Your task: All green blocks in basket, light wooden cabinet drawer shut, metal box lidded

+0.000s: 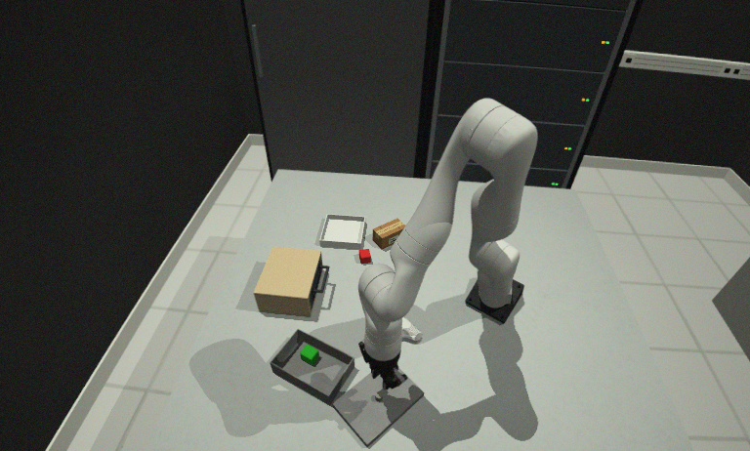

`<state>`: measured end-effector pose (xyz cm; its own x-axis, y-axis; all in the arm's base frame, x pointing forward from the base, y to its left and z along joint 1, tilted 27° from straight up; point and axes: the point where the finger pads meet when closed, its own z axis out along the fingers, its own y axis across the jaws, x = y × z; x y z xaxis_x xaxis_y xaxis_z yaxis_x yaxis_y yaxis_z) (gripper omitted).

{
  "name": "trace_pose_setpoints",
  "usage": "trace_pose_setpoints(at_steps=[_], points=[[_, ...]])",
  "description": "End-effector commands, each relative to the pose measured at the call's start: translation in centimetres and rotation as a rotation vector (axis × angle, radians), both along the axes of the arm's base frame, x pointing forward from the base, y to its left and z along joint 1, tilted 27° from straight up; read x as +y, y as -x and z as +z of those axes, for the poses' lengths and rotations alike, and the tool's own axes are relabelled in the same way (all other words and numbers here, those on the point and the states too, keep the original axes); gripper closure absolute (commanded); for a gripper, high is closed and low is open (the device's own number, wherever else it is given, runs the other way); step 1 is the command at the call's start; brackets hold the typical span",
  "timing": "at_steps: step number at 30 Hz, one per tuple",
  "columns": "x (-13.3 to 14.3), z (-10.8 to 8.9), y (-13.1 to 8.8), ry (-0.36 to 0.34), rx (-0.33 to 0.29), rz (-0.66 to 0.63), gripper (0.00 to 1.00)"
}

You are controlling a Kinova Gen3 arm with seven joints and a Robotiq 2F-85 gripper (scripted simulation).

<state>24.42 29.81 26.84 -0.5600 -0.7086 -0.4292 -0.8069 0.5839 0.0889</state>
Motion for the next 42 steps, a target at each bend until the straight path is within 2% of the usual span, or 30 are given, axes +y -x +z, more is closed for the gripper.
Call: trace_pose_setpoints(at_steps=[1,14,25,42], points=[[-0.6,1.7,0.0,-0.008,-0.009,-0.006,0.6],[-2.3,5.6,0.9,-0.006,-0.011,-0.003,0.6],[-2.7,6.5,1.1,-0.007,-0.011,-0.003,0.6],[-2.7,6.4,1.0,-0.01,0.004,-0.024,0.6]])
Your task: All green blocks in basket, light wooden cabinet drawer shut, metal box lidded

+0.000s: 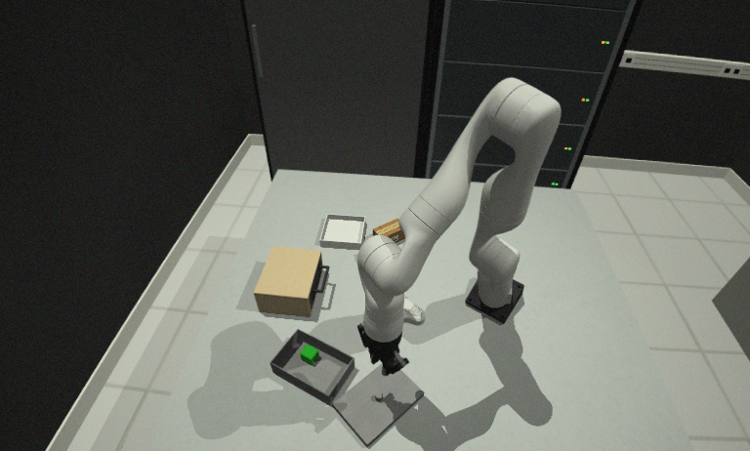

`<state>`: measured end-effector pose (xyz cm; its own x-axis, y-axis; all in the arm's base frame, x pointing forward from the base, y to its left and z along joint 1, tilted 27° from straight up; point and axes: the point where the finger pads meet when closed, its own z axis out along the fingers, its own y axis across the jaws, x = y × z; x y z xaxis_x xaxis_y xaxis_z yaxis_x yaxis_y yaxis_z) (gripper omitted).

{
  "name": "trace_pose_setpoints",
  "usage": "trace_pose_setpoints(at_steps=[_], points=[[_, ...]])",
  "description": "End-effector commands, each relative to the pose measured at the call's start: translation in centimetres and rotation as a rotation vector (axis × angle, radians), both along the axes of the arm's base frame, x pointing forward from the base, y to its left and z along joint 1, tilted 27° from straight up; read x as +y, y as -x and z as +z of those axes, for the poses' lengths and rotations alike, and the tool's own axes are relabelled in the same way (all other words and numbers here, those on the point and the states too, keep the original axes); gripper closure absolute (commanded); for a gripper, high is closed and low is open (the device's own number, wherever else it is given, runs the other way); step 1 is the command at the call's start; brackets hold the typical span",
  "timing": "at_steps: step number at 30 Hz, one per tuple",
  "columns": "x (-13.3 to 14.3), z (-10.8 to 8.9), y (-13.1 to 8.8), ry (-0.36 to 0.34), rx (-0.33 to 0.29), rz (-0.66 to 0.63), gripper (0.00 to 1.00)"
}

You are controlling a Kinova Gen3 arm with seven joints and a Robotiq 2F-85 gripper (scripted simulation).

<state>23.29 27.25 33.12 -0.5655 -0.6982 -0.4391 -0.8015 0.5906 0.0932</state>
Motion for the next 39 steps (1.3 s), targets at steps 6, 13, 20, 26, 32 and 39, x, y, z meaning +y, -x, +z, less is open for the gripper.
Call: trace_pose_setpoints(at_steps=[6,13,20,26,32,39], points=[[-0.2,0.1,-0.4,-0.011,0.036,-0.065,0.6],[-0.2,0.1,-1.0,-0.024,0.07,-0.137,0.6],[-0.4,0.2,-2.1,-0.054,0.145,-0.291,0.6],[-0.7,0.3,-3.1,-0.073,0.196,-0.407,0.6],[-0.9,0.4,-4.6,-0.116,0.298,-0.619,0.6],[-1.5,0.5,-6.9,-0.172,0.429,-0.905,0.6]])
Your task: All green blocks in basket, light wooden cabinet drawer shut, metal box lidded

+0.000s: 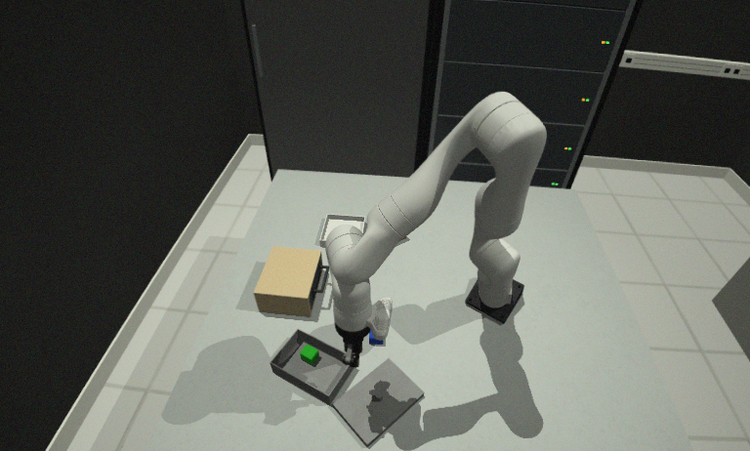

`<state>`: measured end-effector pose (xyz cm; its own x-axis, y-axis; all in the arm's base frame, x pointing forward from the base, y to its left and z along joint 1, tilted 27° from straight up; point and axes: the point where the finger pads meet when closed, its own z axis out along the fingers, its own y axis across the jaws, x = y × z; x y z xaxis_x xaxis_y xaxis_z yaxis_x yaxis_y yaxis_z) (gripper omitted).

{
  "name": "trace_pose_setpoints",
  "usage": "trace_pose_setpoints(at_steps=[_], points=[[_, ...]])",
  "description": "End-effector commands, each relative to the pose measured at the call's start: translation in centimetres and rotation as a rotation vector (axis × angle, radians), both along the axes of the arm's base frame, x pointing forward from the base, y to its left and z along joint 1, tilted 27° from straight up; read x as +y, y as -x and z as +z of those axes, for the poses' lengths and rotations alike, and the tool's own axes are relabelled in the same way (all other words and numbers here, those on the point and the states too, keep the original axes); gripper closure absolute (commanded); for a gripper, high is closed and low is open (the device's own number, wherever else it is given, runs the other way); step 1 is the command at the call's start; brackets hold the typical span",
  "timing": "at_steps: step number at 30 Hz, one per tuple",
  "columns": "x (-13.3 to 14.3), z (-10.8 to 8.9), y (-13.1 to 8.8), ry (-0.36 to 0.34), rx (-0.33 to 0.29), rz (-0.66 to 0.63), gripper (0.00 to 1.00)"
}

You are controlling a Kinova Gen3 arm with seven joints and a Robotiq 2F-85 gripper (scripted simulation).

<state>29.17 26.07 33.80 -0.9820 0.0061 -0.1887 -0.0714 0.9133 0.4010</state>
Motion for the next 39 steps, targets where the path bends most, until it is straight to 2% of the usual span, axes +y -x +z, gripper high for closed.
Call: trace_pose_setpoints(at_steps=[1,3,4,18,20,21,27,34,39], points=[[-0.4,-0.1,-1.4,-0.017,0.08,-0.162,0.6],[-0.4,-0.1,-1.4,-0.017,0.08,-0.162,0.6],[-0.8,-0.2,-1.9,-0.015,0.092,-0.203,0.6],[-2.3,0.1,-6.7,-0.149,0.38,-0.824,0.6],[-2.3,0.1,-6.7,-0.149,0.38,-0.824,0.6],[-2.8,0.0,-7.2,-0.148,0.39,-0.865,0.6],[-3.5,0.2,-9.1,-0.209,0.506,-1.109,0.6],[-4.7,0.2,-11.2,-0.261,0.608,-1.349,0.6],[-5.3,0.1,-11.9,-0.277,0.64,-1.435,0.6]])
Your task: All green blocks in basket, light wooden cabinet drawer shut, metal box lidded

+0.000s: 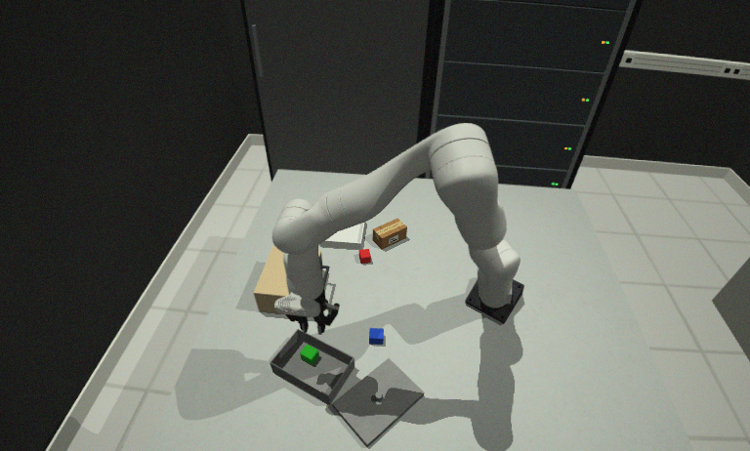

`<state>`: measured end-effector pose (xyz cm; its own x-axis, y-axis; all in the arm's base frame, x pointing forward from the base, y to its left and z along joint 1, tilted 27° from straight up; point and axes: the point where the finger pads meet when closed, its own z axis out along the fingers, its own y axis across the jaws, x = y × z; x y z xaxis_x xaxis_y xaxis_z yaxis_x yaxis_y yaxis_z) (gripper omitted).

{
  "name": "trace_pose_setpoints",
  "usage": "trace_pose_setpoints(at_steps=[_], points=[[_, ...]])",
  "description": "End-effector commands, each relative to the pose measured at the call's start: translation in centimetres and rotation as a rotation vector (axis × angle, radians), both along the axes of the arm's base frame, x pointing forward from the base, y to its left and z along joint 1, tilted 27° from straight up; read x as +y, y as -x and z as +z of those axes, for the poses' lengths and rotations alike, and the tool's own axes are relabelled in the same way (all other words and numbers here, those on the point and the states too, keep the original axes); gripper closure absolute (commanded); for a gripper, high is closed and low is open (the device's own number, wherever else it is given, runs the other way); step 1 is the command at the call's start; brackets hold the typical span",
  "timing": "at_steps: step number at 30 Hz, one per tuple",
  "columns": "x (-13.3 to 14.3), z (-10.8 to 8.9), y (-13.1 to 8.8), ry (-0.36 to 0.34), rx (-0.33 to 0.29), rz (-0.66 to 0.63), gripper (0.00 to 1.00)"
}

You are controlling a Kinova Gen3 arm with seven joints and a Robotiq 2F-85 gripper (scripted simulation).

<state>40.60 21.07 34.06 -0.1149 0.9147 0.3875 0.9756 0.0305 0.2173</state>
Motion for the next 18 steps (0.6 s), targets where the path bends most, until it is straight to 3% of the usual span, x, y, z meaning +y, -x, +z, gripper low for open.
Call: trace_pose_setpoints(at_steps=[1,10,18], points=[[-0.3,0.0,-0.7,-0.021,0.048,-0.089,0.6],[-1.5,-0.1,-2.3,-0.052,0.117,-0.268,0.6],[-1.9,-0.1,-2.9,-0.067,0.139,-0.332,0.6]])
